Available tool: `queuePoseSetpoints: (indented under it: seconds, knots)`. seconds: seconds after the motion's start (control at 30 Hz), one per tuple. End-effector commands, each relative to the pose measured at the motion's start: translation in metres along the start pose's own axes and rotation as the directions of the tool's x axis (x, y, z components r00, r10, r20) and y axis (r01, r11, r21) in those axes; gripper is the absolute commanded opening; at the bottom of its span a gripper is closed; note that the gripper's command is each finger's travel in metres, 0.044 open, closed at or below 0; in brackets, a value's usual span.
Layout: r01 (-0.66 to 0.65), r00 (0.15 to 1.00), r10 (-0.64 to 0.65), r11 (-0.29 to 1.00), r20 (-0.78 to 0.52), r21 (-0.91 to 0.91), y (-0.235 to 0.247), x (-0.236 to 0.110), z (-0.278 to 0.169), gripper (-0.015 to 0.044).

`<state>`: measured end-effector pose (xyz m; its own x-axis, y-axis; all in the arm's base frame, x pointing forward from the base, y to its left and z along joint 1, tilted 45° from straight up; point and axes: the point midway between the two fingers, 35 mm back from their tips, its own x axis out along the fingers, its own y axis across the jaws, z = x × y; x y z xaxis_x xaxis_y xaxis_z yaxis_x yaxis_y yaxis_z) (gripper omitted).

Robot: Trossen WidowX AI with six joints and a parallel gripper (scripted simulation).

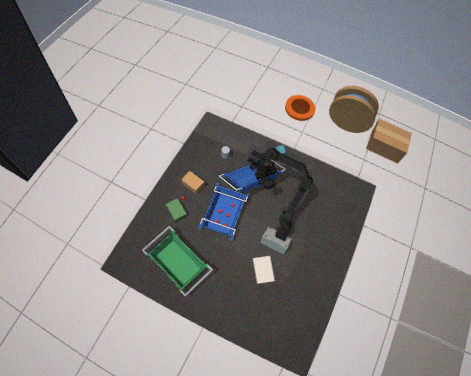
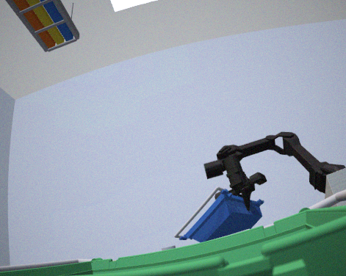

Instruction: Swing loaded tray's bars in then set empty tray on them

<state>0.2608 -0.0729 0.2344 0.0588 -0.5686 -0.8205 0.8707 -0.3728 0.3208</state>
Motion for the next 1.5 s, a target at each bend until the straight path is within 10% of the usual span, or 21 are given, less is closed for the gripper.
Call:
queuePoseSetpoints:
  seconds: [0.0, 1.47]
  knots:
    - [-0.029, 0.999, 0.028, 0.999, -0.015, -0.033, 0.004, -0.009, -0.017, 0.0]
    - [-0.054, 0.995, 0.089, 0.873, 0.049, -0.486, -0.06, -0.022, -0.22, 0.0]
